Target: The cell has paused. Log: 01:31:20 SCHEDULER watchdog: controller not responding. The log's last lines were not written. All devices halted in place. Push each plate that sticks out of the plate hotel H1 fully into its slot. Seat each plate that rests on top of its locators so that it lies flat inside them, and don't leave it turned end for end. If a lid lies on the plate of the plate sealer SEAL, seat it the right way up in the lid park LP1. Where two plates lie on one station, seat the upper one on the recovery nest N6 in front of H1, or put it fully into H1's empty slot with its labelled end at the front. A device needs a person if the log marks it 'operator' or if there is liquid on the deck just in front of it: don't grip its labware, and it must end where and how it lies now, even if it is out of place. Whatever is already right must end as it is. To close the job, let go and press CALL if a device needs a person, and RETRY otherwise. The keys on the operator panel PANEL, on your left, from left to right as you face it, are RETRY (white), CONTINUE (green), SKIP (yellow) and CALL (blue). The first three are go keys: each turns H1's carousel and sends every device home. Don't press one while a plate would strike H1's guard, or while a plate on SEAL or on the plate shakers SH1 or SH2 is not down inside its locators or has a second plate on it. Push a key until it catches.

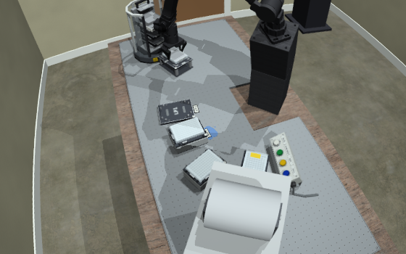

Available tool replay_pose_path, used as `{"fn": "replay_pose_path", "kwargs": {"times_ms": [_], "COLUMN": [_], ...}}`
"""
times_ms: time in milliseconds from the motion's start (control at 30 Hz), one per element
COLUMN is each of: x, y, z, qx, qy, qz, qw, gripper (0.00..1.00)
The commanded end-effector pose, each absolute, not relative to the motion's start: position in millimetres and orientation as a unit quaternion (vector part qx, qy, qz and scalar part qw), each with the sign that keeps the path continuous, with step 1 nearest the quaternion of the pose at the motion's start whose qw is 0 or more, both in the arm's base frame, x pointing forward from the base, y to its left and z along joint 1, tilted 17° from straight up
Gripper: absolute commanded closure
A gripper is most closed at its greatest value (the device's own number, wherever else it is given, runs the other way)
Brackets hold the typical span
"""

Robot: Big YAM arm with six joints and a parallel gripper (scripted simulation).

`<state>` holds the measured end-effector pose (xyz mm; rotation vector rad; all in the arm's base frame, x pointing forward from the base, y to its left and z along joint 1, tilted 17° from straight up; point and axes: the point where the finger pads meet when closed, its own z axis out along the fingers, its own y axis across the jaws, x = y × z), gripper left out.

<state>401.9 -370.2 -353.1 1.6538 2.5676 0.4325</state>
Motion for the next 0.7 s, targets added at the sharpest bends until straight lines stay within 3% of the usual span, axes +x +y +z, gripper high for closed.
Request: {"fn": "replay_pose_path", "kwargs": {"times_ms": [0, 667], "x": [420.0, 420.5], "y": [-375.0, -374.3], "z": [-357.7, -360.7], "qx": [0.532, 0.532], "qy": [0.834, 0.834], "qz": [0.139, 0.138], "qw": [0.041, 0.042], "gripper": [0.16, 0.16]}}
